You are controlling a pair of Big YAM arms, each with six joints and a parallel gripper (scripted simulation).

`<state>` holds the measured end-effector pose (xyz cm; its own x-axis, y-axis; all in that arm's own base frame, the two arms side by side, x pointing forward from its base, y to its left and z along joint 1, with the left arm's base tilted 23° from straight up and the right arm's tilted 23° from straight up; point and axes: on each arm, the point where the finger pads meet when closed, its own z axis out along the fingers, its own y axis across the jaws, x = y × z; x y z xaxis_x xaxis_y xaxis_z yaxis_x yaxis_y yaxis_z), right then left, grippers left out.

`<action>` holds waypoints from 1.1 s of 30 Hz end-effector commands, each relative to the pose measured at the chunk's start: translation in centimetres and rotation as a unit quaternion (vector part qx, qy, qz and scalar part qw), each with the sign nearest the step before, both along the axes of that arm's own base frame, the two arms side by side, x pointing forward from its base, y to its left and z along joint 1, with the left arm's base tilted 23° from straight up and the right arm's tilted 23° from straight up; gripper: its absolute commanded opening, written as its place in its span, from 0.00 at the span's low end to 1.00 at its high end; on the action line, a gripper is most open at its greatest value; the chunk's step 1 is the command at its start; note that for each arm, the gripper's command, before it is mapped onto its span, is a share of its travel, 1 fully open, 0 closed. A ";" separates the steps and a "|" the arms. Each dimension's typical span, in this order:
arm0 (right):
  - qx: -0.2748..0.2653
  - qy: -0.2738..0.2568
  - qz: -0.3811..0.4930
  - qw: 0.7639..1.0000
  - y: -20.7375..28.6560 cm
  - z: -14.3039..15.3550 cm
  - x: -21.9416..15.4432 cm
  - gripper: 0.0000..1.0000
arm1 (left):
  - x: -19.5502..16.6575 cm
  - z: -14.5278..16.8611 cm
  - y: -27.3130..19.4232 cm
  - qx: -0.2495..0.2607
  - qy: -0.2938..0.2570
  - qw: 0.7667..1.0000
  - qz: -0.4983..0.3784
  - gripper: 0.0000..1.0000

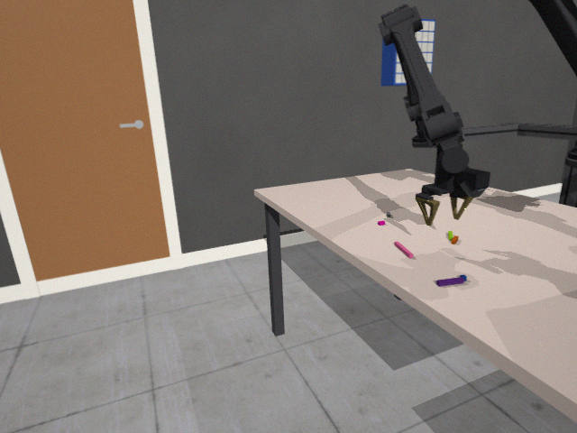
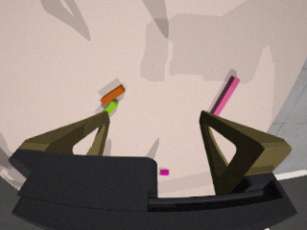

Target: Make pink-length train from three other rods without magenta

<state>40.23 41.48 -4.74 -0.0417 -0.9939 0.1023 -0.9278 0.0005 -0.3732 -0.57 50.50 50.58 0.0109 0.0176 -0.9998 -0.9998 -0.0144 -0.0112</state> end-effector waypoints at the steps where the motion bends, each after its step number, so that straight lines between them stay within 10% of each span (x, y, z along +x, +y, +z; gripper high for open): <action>1: 0.020 -0.017 -0.004 1.000 1.3 1.6 1.0 1.00 | -0.5 4.8 -0.2 0.044 0.006 0.999 0.004 1.00; 33: 0.092 -0.033 -0.175 0.980 17.1 3.2 9.0 1.00 | -0.5 4.8 -0.2 0.044 0.006 0.999 0.004 1.00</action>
